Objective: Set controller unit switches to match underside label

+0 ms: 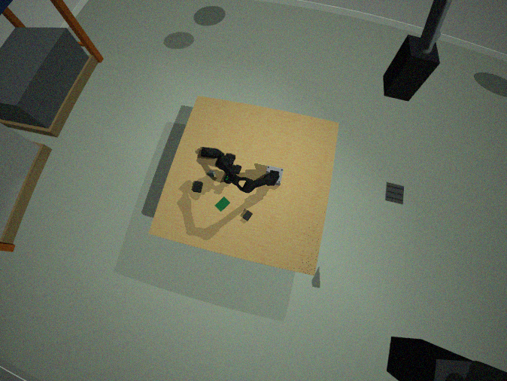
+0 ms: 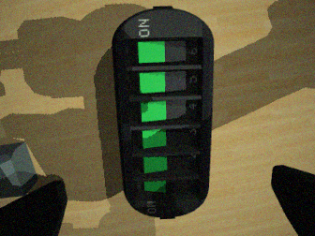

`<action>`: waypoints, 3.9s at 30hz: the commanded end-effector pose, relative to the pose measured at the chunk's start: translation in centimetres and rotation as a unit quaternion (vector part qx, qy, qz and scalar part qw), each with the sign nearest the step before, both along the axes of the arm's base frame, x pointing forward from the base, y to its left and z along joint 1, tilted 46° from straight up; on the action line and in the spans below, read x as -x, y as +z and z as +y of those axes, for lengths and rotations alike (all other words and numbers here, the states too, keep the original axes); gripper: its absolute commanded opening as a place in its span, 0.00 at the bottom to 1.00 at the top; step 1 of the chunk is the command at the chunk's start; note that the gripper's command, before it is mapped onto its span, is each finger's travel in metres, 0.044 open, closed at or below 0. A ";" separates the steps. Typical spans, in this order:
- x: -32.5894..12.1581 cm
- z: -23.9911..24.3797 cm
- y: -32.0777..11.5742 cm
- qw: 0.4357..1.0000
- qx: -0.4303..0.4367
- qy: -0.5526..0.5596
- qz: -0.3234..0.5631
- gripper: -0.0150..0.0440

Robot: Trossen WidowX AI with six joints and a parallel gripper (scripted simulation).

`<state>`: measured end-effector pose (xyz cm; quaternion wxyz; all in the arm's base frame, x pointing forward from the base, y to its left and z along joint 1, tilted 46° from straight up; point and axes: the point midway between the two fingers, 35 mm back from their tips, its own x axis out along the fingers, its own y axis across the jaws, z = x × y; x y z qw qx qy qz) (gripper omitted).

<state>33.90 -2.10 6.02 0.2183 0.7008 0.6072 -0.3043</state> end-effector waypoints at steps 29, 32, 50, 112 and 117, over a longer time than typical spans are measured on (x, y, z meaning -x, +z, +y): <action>0.1 -0.3 0.5 1.000 0.002 0.006 0.000 0.25; 0.1 -0.2 0.5 1.000 -0.001 0.003 0.001 0.34; -0.1 -0.1 0.3 1.000 0.000 0.003 0.001 0.96; -4.2 -0.5 -0.9 1.000 0.008 -0.001 0.012 0.25; -4.2 -0.5 -0.9 1.000 0.008 -0.001 0.012 0.25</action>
